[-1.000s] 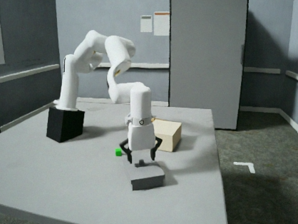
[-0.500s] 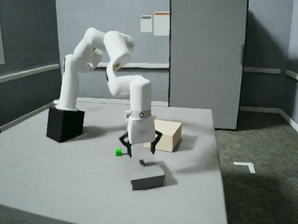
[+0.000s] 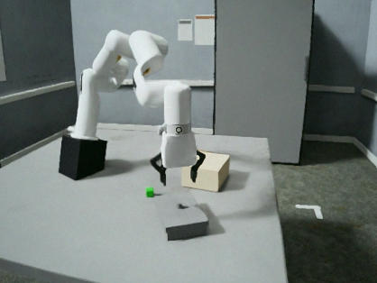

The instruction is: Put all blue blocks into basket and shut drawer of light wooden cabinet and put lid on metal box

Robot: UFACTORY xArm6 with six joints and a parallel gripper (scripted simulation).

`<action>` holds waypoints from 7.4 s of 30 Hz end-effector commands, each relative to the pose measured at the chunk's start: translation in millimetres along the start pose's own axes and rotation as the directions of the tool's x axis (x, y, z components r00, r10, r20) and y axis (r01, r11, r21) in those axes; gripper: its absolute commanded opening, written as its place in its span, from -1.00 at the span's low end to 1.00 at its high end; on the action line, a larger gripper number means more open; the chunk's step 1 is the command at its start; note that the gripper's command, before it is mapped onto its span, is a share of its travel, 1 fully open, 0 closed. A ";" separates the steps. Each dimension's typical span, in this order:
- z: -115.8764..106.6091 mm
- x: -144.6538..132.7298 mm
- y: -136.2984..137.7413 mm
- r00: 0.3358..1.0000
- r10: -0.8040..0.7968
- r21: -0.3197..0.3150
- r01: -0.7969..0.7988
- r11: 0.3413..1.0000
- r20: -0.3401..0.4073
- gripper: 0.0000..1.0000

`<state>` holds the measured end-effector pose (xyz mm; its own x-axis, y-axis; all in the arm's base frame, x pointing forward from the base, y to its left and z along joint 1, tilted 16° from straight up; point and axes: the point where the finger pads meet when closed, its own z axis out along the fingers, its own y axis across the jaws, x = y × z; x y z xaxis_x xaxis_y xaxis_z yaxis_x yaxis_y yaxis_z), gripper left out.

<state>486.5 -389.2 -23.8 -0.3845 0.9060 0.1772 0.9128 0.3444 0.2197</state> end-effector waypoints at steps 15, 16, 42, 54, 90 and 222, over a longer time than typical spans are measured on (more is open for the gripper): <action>-36.3 -1.5 1.1 1.000 -0.001 -0.003 0.001 1.000 0.007 1.00; -36.7 -1.5 1.1 1.000 -0.001 -0.003 0.001 1.000 0.007 1.00; -38.1 51.5 67.3 0.865 -0.503 0.013 0.502 0.864 0.005 1.00; -37.5 147.8 146.9 0.487 -0.873 0.023 0.873 0.487 -0.024 1.00; -35.4 458.4 225.7 -0.922 -0.382 -0.060 0.386 -0.921 -0.069 1.00; 65.9 459.9 225.9 -0.793 0.609 -0.002 -0.609 -0.793 -0.007 0.81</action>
<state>522.8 120.2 47.5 0.8602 -0.5099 -0.0029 -0.4905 -0.8259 -0.2780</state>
